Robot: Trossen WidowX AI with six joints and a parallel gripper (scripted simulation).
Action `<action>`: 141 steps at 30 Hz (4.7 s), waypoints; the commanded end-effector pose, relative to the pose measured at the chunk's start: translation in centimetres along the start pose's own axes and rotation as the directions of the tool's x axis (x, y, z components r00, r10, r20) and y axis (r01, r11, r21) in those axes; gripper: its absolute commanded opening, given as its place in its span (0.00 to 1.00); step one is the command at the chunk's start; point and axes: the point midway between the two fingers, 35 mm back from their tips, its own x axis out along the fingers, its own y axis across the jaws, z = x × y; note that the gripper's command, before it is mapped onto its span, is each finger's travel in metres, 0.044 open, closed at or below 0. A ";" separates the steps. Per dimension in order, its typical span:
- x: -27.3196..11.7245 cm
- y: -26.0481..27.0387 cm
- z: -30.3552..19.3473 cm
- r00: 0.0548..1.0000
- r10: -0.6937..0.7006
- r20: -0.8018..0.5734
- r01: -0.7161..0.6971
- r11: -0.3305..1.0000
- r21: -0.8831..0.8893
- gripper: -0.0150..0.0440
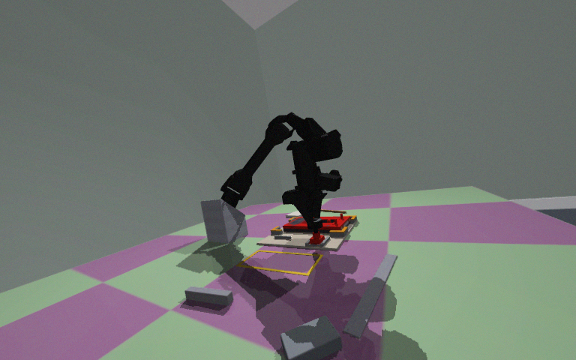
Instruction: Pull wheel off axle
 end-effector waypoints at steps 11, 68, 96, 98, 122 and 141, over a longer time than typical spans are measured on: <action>-0.8 0.0 0.1 1.000 -0.003 0.008 0.003 1.000 -0.004 0.25; -4.9 -2.6 -1.5 1.000 -0.002 0.002 0.002 1.000 0.011 0.25; -3.4 -10.3 -6.2 1.000 -0.008 0.008 0.008 1.000 0.001 0.25; -2.9 -10.4 -6.1 1.000 -0.009 0.008 0.009 1.000 0.001 0.25; 4.6 -10.3 -6.0 1.000 -0.008 0.004 0.008 1.000 -0.008 0.61; -4.0 -8.6 -10.8 1.000 -0.009 0.006 0.009 1.000 0.009 1.00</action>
